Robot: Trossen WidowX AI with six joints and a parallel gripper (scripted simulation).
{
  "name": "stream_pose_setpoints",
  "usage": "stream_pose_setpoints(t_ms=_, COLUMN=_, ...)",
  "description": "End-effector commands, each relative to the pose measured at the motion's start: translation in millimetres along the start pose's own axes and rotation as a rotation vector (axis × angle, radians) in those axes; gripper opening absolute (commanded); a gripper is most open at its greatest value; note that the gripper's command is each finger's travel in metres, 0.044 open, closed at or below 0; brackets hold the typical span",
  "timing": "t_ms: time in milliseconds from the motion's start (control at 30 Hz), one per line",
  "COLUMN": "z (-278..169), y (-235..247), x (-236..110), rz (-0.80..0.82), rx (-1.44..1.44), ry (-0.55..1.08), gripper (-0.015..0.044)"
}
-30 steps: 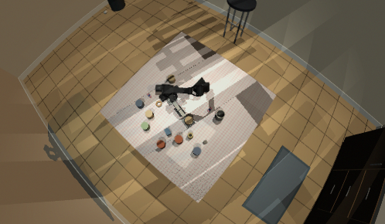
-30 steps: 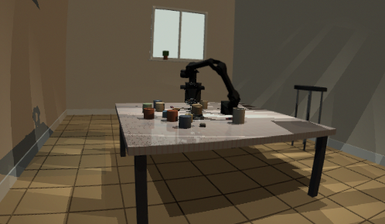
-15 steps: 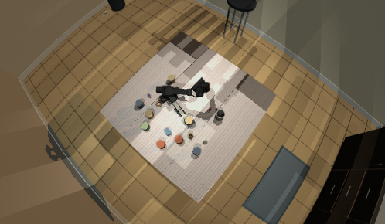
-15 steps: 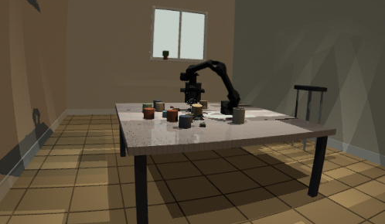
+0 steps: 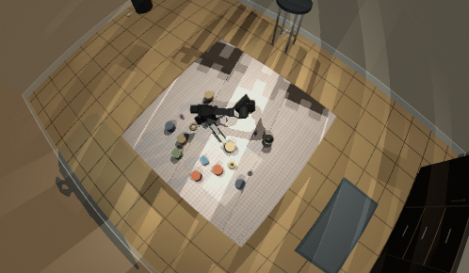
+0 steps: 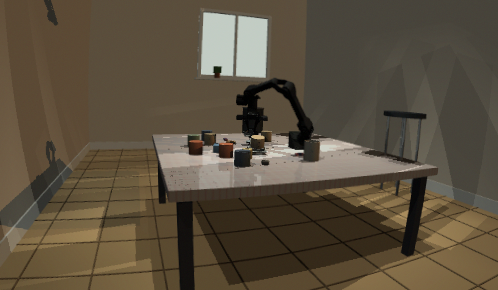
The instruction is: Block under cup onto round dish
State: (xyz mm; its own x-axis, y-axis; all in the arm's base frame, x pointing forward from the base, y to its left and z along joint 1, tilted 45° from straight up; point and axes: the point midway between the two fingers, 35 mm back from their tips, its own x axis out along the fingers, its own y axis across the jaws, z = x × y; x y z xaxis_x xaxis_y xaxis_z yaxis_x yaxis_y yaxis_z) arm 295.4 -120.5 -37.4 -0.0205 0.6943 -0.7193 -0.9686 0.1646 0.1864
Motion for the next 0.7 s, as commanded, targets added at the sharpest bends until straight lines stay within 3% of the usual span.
stream_pose_setpoints(t_ms=0, z=-2.7, y=-1.2, x=-13.8, rz=-0.019, rx=0.025, ry=0.011, gripper=0.0)
stream_pose_setpoints(t_ms=667, z=-0.6, y=0.7, x=-92.6, rz=-0.023, rx=0.075, ry=-0.009, gripper=0.0)
